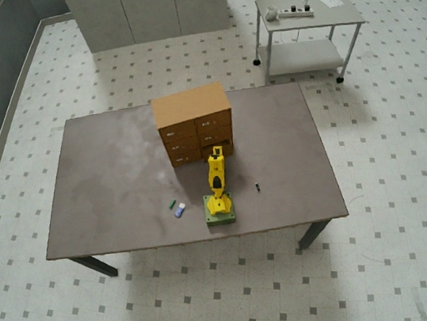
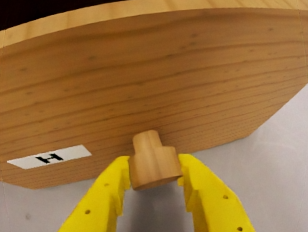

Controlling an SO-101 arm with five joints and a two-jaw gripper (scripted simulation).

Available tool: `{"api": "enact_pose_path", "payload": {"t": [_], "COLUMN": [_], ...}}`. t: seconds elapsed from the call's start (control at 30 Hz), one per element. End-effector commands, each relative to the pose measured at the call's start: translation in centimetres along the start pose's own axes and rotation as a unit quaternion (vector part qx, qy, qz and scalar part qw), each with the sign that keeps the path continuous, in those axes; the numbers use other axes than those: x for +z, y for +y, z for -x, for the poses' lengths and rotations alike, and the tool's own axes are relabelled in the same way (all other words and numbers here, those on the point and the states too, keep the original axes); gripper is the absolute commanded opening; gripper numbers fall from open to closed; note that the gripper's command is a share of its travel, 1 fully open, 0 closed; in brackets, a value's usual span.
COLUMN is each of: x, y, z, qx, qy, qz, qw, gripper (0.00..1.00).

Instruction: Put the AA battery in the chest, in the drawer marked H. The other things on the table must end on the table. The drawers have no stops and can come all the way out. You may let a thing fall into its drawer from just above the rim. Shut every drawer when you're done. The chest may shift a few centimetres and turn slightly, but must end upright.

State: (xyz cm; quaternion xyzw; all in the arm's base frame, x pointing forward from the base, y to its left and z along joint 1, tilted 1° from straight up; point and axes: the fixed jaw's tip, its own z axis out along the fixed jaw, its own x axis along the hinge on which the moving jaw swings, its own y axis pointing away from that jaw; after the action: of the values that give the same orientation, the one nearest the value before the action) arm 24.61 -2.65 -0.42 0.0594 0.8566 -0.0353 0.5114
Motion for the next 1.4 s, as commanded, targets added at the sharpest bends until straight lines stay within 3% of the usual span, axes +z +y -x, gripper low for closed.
{"api": "enact_pose_path", "payload": {"t": [0.0,1.37], "x": [-0.34,-1.27], "y": [-0.09,-0.42], "z": [0.05,-0.45], "qx": [-0.002,0.002], "qy": [-0.002,-0.002], "qz": [-0.002,-0.008], "qw": [1.0,1.0], "gripper": [0.0,0.0]}}
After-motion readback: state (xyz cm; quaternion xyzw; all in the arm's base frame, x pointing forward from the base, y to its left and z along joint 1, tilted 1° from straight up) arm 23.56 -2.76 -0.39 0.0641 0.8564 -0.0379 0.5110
